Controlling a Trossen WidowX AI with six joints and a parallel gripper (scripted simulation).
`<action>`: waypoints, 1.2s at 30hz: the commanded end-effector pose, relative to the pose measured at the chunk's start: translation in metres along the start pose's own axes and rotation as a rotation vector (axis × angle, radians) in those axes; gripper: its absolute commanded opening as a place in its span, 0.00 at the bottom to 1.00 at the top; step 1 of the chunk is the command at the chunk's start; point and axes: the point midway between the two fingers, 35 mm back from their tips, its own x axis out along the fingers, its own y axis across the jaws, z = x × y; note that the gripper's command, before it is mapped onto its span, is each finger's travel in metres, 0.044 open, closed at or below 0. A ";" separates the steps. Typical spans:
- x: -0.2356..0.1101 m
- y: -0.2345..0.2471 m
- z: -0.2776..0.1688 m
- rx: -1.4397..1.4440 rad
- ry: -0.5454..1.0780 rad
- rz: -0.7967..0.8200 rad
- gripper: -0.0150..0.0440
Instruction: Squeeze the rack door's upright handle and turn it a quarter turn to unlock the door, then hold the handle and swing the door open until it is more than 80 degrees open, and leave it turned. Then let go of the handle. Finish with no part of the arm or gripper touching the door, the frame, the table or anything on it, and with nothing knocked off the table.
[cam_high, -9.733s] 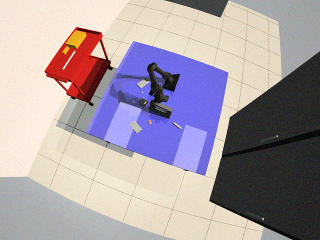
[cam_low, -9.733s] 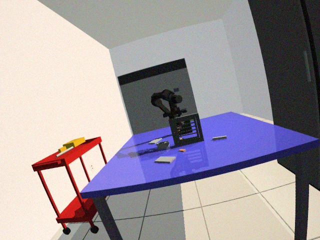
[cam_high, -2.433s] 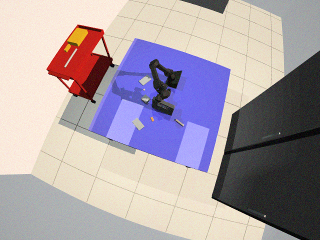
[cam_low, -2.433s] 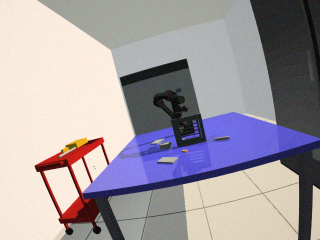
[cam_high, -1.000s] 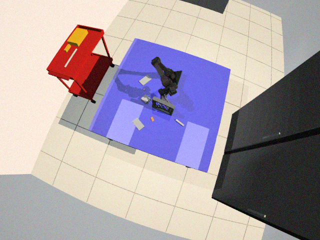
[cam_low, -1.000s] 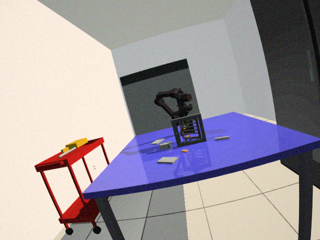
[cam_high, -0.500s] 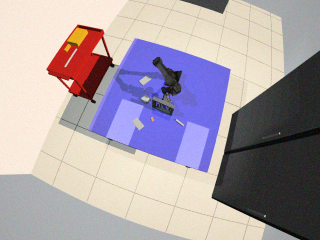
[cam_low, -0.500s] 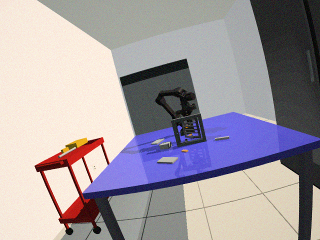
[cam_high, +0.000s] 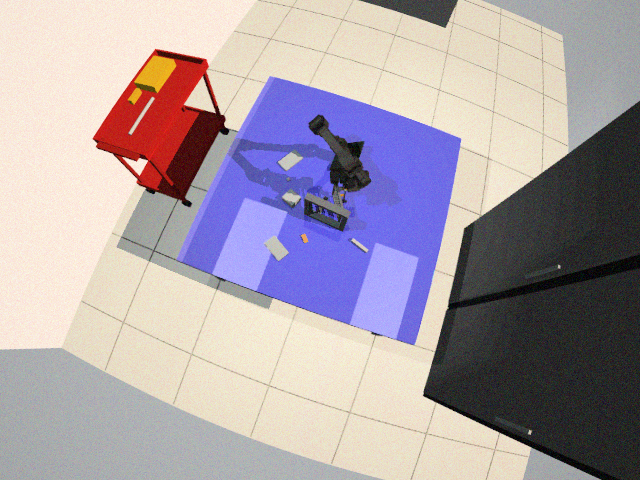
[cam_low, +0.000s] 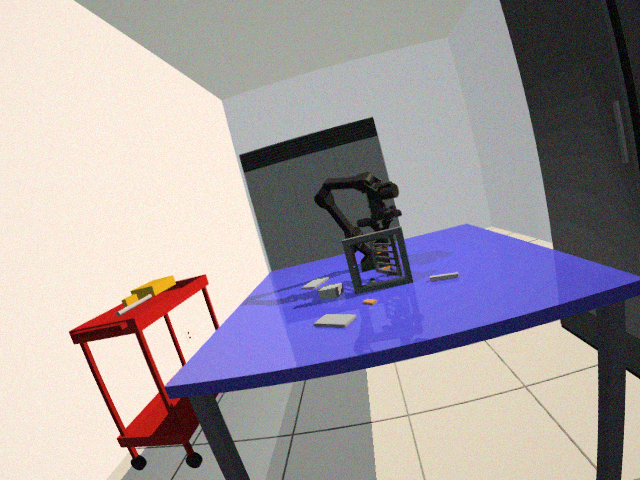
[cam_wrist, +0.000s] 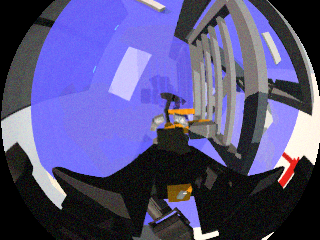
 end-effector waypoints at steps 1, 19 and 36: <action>0.000 0.008 0.003 0.085 0.001 0.003 0.28; 0.000 0.050 0.019 0.384 0.000 0.006 0.28; -0.001 0.082 0.043 0.651 0.000 0.008 0.28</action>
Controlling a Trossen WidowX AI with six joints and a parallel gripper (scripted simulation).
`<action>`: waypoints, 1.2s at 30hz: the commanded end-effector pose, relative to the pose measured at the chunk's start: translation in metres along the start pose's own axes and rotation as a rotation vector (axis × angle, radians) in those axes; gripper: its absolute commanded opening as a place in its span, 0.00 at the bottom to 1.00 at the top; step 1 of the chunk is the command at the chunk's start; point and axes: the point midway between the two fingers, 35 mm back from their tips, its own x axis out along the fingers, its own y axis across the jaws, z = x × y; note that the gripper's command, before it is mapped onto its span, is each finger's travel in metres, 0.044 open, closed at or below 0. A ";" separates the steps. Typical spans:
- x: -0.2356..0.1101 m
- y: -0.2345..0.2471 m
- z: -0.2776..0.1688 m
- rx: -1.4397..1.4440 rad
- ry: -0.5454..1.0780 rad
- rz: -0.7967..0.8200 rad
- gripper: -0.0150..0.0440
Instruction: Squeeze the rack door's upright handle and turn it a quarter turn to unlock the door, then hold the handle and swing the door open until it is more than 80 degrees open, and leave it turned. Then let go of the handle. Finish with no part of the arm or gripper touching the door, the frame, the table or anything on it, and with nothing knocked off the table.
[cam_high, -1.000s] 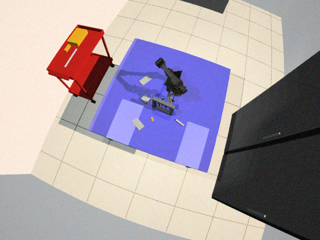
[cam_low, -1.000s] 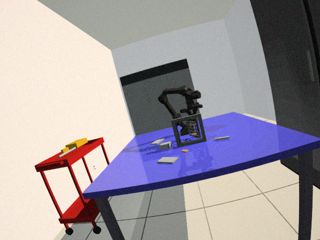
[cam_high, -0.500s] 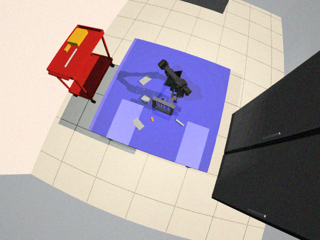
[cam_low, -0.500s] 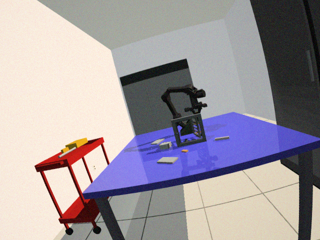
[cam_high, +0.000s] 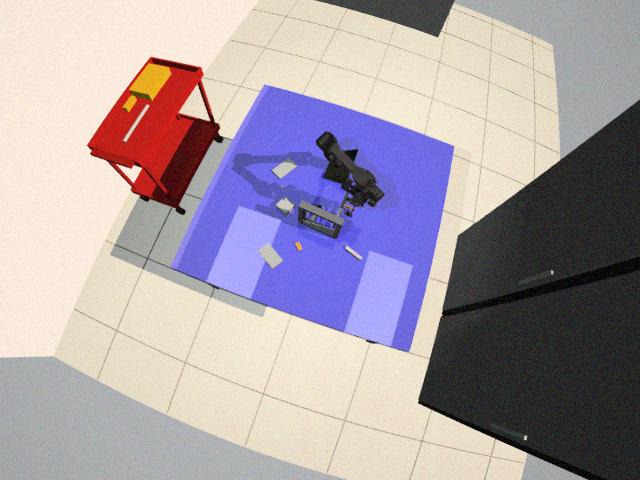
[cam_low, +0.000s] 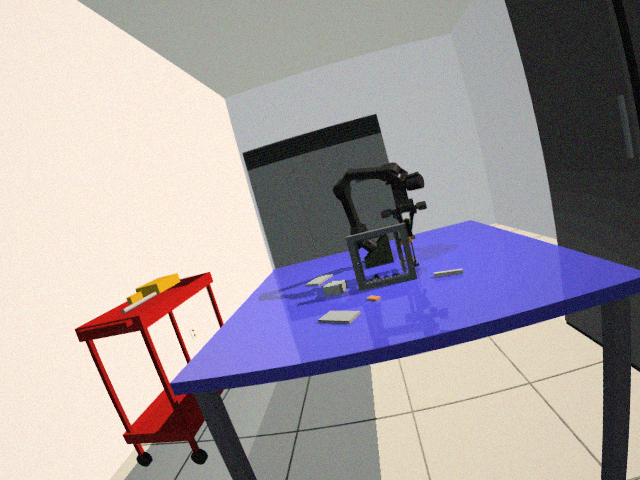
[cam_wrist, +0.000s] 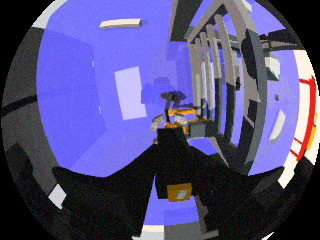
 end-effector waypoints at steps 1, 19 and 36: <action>0.000 0.005 0.001 0.051 0.004 0.000 0.28; 0.000 0.005 0.001 0.051 0.004 0.000 0.51; -0.014 0.006 0.002 0.050 -0.001 0.013 0.74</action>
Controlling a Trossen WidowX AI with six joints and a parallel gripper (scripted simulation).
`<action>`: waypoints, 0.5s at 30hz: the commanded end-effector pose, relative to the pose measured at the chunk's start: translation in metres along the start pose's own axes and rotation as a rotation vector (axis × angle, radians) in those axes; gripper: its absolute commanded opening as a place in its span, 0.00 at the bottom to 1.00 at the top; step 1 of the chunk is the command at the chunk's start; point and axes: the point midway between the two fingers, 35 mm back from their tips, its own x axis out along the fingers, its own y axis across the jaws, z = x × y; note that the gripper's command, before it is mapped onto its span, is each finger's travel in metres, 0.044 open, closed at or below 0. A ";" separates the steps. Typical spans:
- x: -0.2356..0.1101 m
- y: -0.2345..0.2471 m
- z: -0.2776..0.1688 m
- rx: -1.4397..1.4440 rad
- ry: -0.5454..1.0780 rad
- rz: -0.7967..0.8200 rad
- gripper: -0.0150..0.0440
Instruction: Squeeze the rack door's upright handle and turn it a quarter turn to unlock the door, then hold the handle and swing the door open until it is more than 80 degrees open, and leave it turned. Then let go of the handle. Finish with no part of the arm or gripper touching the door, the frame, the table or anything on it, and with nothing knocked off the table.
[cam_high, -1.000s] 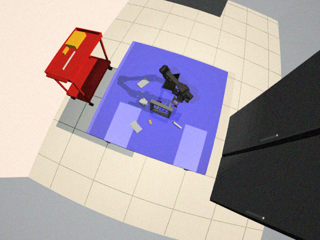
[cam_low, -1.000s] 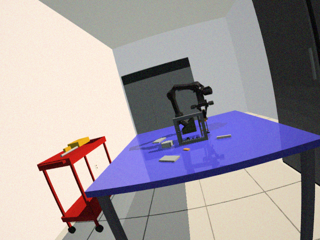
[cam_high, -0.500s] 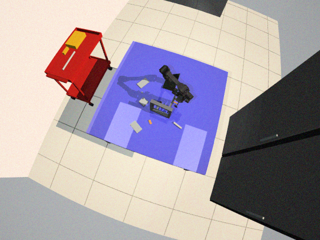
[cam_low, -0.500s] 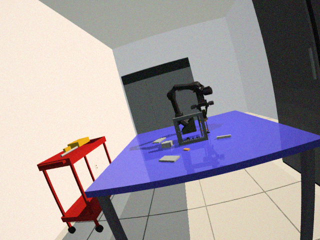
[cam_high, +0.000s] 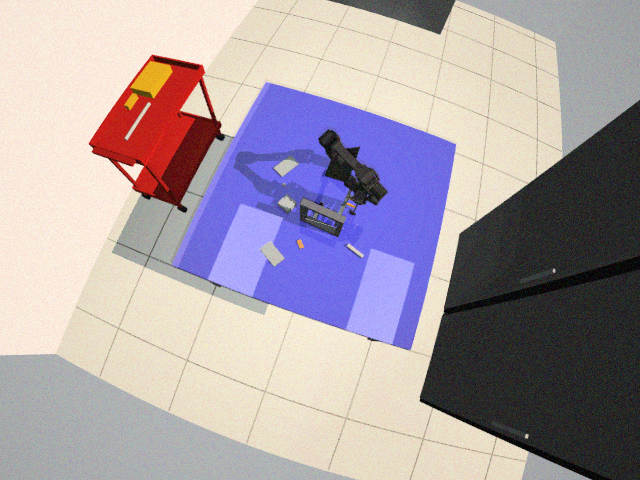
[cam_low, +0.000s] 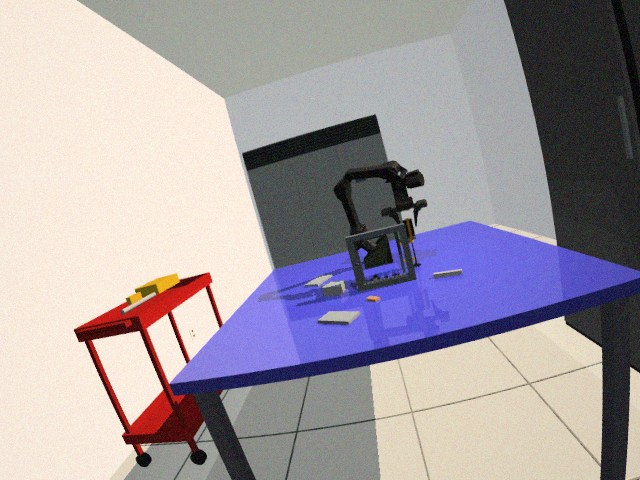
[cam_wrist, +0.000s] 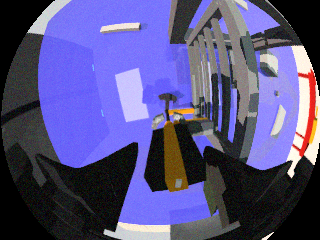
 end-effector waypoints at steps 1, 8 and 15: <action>-0.006 0.000 0.000 0.004 0.003 0.007 0.74; -0.017 0.001 0.000 0.004 -0.001 0.016 0.74; -0.027 0.001 0.000 0.004 -0.004 0.026 0.74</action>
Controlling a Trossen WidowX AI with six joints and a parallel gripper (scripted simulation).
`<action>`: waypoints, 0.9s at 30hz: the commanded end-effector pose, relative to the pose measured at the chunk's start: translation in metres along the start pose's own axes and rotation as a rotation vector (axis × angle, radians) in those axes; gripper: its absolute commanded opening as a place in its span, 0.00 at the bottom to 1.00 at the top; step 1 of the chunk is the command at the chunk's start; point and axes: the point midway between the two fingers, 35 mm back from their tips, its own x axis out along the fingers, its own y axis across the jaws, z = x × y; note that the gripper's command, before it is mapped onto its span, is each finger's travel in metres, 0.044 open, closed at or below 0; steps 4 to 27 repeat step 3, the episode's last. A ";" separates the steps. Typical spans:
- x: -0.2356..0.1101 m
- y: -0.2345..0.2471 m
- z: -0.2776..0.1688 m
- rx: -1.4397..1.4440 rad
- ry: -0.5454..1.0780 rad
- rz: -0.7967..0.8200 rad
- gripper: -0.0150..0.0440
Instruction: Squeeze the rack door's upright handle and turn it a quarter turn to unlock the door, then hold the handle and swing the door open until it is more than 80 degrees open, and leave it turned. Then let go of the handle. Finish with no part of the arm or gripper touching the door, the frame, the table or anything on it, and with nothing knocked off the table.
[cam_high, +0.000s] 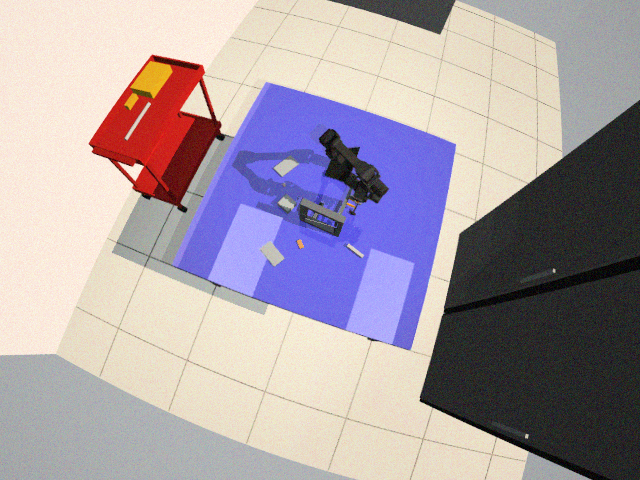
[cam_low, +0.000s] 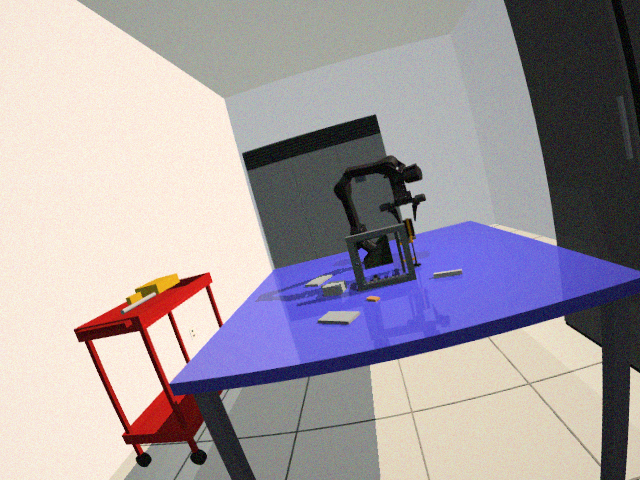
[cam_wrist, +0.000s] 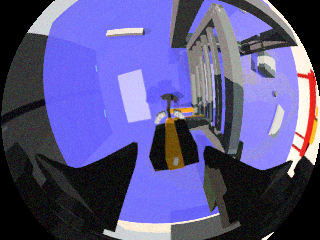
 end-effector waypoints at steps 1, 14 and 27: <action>-0.006 0.000 0.000 0.004 0.004 0.007 0.74; -0.009 0.000 0.000 0.004 0.003 0.010 0.74; -0.009 0.000 0.000 0.004 0.003 0.010 0.74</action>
